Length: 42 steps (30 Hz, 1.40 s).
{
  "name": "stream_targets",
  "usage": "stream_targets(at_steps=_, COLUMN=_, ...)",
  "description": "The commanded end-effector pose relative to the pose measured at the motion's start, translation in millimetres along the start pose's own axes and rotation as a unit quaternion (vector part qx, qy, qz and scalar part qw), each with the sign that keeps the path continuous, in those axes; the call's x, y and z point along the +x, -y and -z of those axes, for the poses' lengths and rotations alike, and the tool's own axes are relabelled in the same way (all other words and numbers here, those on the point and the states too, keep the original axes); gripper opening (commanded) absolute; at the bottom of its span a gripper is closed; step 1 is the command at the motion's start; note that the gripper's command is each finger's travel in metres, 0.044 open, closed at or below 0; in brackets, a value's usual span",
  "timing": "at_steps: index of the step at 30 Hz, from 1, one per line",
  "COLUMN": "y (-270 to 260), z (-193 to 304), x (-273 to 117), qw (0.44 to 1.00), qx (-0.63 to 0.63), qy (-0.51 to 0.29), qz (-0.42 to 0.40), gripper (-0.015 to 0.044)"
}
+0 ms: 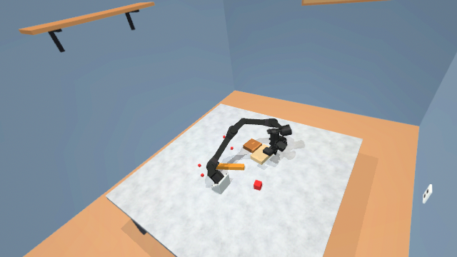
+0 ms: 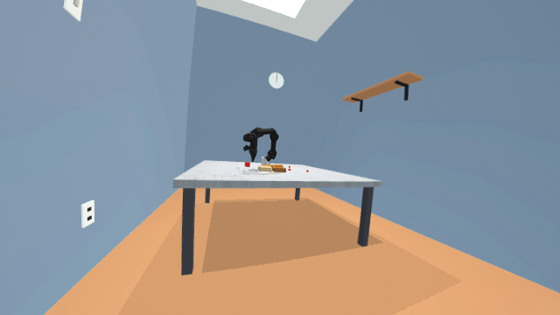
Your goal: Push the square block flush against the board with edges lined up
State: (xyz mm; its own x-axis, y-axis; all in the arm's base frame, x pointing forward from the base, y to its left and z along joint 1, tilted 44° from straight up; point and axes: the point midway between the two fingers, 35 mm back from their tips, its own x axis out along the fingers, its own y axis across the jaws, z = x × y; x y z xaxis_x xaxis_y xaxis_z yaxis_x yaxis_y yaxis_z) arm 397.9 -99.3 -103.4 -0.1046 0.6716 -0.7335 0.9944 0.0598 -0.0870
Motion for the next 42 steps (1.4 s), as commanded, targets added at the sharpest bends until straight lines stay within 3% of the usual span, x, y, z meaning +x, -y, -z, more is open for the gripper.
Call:
stream_targets(at_steps=1, y=-15, z=23, x=4, qw=1.000, qx=-0.006, qy=-0.003, qz=0.006, gripper=0.0000)
stream_targets(at_steps=5, y=-15, z=23, x=7, qw=1.000, qx=-0.006, qy=-0.003, qz=0.006, gripper=0.0000)
stream_targets(at_steps=11, y=-14, z=24, x=60, qw=1.000, qx=-0.006, qy=-0.004, qz=0.006, gripper=0.0000)
stream_targets(at_steps=42, y=-16, z=51, x=59, qw=1.000, qx=-0.006, qy=-0.004, qz=0.006, gripper=0.0000)
